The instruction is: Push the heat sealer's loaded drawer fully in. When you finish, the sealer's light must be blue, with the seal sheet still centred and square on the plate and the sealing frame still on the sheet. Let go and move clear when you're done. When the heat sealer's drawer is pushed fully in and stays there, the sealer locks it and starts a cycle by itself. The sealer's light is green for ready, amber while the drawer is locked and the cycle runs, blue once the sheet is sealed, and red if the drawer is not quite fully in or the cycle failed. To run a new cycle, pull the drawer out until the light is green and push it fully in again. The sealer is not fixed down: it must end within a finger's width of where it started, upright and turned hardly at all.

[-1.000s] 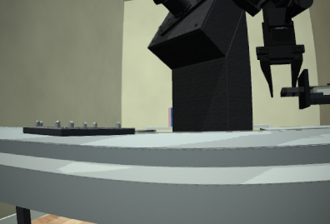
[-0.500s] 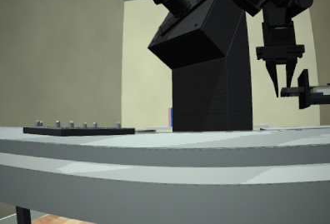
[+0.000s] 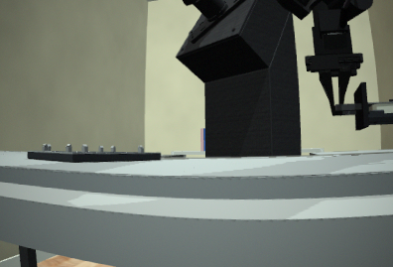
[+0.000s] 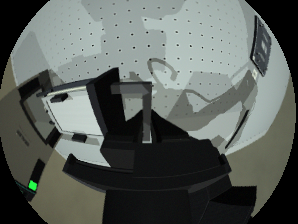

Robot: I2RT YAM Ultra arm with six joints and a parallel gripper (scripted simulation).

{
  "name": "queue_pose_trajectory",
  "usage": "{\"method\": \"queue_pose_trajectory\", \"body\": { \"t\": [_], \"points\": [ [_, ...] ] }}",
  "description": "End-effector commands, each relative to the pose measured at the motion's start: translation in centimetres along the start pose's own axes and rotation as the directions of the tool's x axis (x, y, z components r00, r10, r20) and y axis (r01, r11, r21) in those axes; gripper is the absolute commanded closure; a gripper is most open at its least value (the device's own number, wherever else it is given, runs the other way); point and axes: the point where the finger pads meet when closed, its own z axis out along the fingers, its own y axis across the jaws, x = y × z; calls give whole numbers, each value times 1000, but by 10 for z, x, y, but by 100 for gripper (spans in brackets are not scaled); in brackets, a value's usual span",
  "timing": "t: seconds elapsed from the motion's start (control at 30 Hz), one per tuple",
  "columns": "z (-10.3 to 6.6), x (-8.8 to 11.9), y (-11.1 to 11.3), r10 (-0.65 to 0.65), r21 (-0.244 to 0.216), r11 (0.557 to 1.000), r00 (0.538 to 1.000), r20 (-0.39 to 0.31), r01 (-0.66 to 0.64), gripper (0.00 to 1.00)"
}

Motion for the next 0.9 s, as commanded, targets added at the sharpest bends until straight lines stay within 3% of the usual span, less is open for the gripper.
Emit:
{"method": "queue_pose_trajectory", "body": {
  "t": [0.0,0.07,0.1,0.77,0.87],
  "points": [
    [-3,-2,3,-1,-7,1000,1000,10,1,93],
    [-3,-2,3,-1,-7,1000,1000,10,1,95],
    [-3,-2,3,-1,-7,1000,1000,10,1,100],
    [-3,-2,3,-1,-7,1000,1000,10,1,100],
    [-3,-1,13,-7,-4,1000,1000,14,7,100]
  ]
}}
